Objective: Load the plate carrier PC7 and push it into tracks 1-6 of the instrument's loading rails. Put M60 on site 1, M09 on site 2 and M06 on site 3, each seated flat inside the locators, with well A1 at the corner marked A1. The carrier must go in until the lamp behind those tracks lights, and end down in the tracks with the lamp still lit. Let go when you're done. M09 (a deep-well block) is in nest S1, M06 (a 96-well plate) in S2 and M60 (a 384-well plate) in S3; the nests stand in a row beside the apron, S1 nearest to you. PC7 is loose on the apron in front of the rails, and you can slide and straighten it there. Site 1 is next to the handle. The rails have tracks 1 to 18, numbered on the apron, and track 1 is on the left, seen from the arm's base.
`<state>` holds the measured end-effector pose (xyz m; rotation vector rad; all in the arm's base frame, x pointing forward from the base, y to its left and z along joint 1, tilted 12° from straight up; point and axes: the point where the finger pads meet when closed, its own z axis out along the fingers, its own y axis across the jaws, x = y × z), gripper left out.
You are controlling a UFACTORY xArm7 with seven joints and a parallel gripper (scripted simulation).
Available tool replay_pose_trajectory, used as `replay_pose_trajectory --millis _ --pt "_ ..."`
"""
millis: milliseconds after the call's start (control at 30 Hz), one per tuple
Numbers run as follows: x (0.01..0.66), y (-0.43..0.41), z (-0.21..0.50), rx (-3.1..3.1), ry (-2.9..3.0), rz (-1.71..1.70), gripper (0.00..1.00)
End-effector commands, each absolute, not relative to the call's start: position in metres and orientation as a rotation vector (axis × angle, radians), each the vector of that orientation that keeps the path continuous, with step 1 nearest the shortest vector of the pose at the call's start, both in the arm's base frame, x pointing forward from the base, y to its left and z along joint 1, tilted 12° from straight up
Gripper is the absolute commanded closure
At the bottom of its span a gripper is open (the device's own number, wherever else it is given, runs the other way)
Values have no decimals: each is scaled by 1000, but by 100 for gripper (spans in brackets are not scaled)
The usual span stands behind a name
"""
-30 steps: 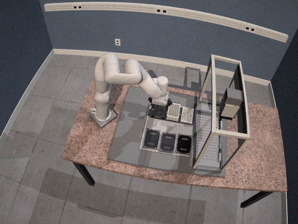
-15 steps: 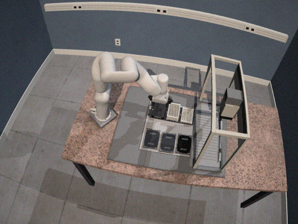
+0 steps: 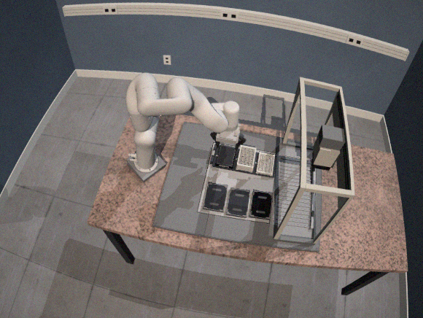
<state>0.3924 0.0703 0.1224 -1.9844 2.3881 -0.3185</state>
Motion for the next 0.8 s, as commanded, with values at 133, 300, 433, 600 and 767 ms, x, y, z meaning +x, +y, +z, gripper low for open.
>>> replay_pose_trajectory --millis 133,300,433,600,767 --pt "392 72 133 -1983 2385 -321 0" --pt "391 73 141 -1983 2385 -321 0" --pt "390 74 148 -1983 2385 -321 0" --pt "389 75 153 -1983 2385 -321 0" --pt "388 76 161 -1983 2385 -321 0"
